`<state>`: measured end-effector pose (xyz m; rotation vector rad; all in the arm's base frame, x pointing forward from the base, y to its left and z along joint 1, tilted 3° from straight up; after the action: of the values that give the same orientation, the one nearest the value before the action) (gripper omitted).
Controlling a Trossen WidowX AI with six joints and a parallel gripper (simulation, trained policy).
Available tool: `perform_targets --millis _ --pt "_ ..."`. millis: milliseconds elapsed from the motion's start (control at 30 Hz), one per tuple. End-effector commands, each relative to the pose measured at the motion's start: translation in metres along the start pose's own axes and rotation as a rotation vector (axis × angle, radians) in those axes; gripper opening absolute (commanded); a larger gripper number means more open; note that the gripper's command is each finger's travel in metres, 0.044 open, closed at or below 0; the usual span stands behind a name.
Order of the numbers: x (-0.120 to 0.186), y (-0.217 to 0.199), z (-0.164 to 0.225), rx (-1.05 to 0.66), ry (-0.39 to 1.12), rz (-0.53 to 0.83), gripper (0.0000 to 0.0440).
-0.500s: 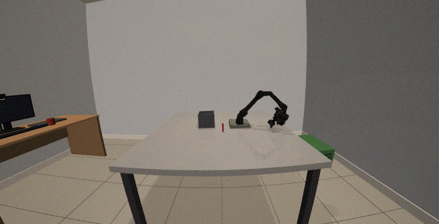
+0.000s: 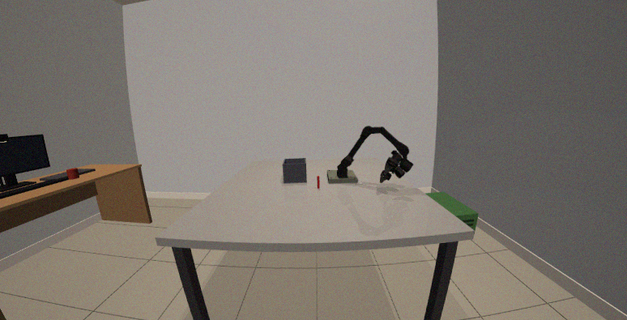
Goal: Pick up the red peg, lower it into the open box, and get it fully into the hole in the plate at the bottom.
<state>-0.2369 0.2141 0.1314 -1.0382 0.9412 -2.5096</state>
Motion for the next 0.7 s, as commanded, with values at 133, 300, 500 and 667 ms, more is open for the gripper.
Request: perform_targets --millis 133,300,500,667 --pt "-0.033 -0.024 0.025 -0.198 0.086 -0.097 0.0440" --pt "-0.056 -0.038 0.044 -0.345 0.155 -0.163 0.0440" --pt "-0.082 -0.051 0.069 -0.521 0.241 -0.236 0.0440" --pt "-0.101 -0.059 0.090 -0.668 0.317 -0.293 0.0438"
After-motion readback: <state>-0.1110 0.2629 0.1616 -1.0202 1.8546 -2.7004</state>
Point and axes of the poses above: the point midway between the two fingers, 35 mm back from their tips, its own x axis back along the fingers, its own y axis across the jaws, z = x × y, the point moved 7 cm from there along x, back along the fingers, and after that the axes turned 13 degrees about x, right-handed, at the moved point
